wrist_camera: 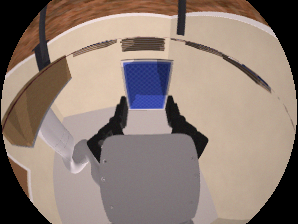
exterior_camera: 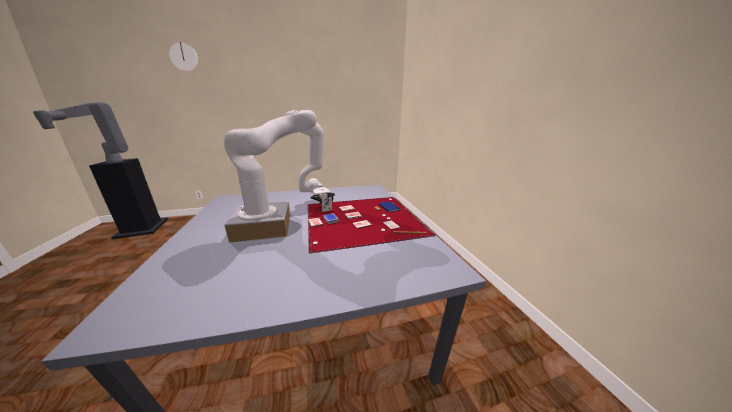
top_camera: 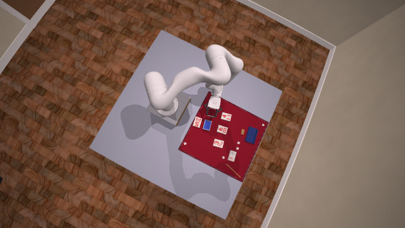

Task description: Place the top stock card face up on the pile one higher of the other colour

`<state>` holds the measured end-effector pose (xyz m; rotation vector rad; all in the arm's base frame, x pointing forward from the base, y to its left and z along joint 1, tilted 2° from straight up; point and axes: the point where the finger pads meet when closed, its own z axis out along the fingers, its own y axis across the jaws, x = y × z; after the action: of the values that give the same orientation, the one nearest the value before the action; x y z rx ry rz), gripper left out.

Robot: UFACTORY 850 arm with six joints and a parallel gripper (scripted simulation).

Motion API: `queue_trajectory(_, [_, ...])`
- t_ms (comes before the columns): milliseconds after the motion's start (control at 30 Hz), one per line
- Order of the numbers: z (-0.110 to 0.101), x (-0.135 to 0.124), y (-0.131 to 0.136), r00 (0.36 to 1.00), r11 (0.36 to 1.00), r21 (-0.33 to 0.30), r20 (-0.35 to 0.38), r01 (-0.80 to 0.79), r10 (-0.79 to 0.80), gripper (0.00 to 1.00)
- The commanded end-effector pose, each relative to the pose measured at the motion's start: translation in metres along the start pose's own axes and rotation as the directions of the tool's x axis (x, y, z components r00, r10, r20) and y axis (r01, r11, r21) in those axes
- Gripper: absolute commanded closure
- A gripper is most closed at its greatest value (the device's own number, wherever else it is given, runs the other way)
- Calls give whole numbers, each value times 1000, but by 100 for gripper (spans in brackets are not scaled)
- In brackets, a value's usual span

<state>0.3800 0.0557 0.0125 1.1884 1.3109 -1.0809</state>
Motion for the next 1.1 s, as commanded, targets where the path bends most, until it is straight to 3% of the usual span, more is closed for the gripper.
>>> queue_trajectory(0, [0,0,0,1000,1000,0,0,-1,1,28])
queue_trajectory(1067, [1,8,0,1000,1000,0,0,-1,1,28])
